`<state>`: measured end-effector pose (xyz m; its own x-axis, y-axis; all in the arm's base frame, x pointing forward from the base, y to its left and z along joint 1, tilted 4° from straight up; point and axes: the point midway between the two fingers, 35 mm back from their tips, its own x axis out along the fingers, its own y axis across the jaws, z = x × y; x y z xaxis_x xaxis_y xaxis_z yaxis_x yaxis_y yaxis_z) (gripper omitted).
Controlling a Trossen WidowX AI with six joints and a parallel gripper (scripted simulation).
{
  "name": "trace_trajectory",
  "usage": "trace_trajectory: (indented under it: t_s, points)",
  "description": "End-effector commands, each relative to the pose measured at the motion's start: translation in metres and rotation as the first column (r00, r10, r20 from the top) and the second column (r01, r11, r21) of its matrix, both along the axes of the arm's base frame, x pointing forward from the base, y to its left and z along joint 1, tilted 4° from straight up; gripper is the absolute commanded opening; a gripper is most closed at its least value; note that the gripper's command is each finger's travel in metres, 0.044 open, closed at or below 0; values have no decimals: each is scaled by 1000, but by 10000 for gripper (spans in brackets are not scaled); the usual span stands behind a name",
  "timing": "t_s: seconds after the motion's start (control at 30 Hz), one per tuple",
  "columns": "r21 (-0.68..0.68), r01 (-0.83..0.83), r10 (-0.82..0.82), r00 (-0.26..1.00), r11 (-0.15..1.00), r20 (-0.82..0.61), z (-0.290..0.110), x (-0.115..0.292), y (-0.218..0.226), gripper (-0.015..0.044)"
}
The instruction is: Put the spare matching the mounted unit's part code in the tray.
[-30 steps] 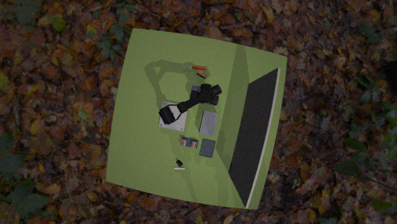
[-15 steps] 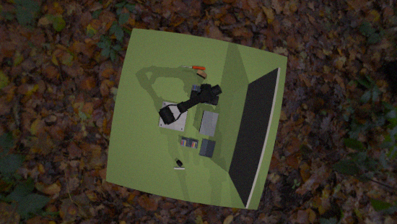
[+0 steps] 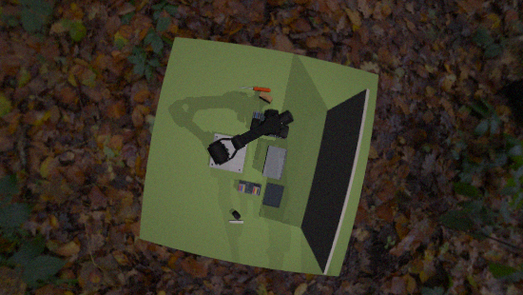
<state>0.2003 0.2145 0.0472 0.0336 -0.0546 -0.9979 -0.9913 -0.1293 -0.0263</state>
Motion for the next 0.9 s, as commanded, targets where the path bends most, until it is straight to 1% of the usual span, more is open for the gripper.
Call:
trace_trajectory:
  t_s: [0.0,0.17,0.53,0.87]
  points:
    - [10,2,-2,1000,1000,11,29,1,3,0]
    - [10,0,-1,1000,1000,11,56,-2,3,0]
    - [8,-3,3,1000,1000,8,57,-2,2,0]
    - [9,-1,1,1000,1000,9,107,-5,0,0]
